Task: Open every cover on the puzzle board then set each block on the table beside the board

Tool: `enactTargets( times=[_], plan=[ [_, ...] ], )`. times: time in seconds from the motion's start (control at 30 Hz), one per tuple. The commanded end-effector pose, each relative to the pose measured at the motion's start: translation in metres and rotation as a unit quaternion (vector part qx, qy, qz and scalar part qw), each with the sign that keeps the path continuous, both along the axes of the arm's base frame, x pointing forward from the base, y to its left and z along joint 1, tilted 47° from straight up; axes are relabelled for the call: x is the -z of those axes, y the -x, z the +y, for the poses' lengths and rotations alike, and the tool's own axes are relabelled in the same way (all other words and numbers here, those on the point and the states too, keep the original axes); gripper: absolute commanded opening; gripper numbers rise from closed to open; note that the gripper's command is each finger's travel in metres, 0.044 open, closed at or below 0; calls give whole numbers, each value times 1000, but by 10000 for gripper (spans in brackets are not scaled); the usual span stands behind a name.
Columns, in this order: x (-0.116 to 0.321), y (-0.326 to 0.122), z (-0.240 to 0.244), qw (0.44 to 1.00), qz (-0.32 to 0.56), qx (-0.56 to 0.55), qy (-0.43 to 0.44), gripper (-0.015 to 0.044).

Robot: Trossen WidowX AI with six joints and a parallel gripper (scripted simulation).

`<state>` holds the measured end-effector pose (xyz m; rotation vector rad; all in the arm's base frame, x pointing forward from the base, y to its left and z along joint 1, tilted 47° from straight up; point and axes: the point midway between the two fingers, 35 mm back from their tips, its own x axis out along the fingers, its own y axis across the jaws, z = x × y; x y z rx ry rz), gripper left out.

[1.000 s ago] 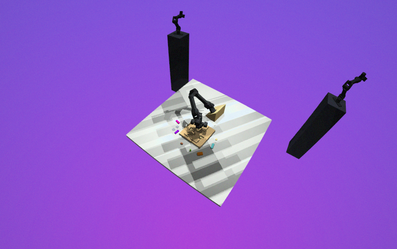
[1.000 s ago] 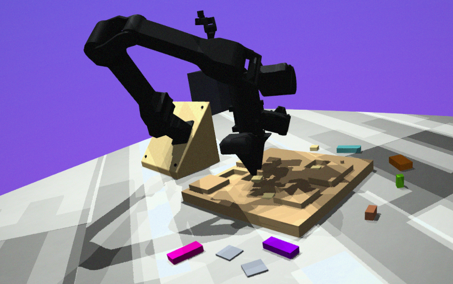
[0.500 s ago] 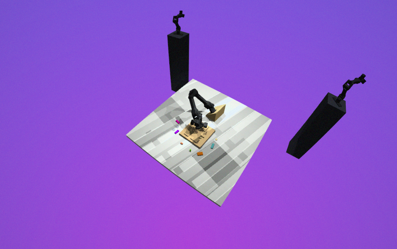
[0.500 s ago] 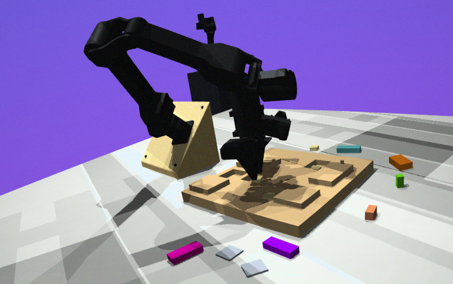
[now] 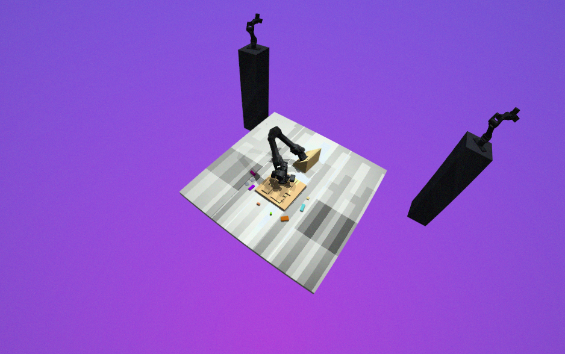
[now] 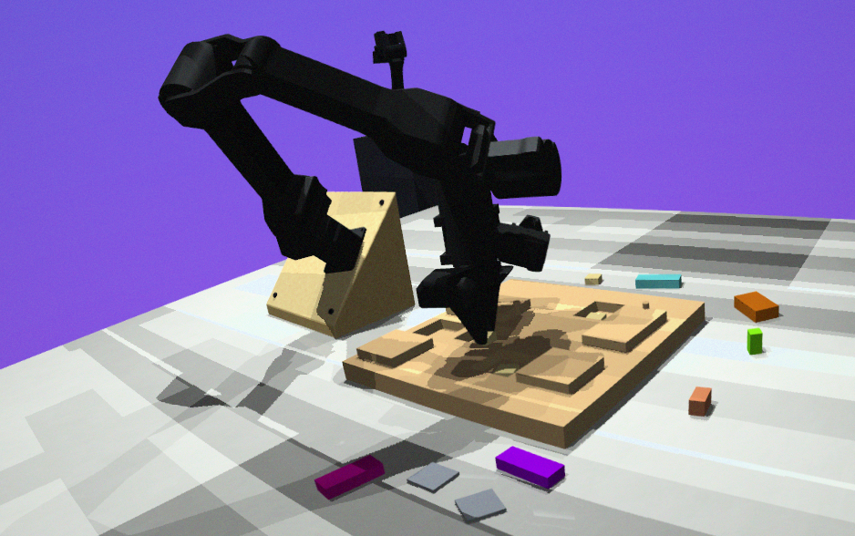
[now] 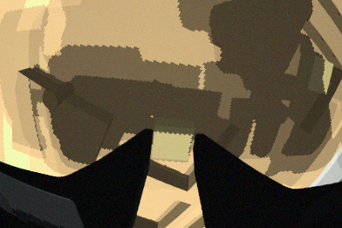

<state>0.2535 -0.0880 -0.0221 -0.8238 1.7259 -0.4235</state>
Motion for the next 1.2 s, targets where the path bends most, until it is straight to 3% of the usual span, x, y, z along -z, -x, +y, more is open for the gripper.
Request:
enactTargets(
  times=[0.0, 1.17],
  plan=[
    [0, 0, 0, 1000, 0, 0, 0, 90],
    [-25, -5, 27, 1000, 1, -2, 0, 80]
  ],
)
